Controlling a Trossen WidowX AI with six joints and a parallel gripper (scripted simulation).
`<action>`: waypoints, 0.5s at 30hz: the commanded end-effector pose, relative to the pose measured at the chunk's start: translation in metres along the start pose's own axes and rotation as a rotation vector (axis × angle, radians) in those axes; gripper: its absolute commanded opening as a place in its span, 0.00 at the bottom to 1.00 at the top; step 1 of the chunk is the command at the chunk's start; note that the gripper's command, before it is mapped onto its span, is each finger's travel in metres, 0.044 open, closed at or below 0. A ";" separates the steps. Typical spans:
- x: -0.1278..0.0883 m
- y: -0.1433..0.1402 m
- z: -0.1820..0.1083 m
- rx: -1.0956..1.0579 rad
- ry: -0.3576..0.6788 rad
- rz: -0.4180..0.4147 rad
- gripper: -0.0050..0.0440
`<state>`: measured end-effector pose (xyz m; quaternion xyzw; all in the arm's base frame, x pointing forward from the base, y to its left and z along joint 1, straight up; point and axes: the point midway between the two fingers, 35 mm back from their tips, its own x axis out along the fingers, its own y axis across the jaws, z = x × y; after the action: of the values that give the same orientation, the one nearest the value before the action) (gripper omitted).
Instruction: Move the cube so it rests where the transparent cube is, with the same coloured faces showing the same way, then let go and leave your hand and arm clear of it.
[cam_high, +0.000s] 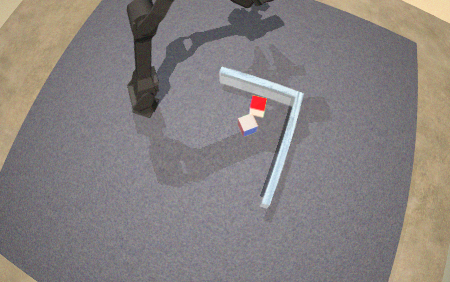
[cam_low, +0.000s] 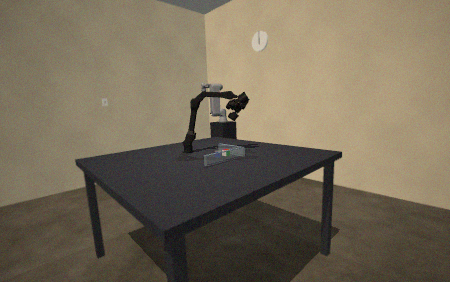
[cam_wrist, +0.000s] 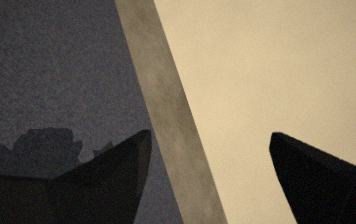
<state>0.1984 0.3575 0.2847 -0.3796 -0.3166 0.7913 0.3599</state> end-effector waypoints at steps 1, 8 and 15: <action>-0.029 0.039 -0.046 0.256 0.252 0.079 0.67; -0.079 0.106 -0.096 0.620 0.604 0.179 0.67; -0.166 0.208 -0.120 1.095 1.109 0.293 0.67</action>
<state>0.3014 0.1886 0.1373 -0.5171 0.2888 0.6437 0.4845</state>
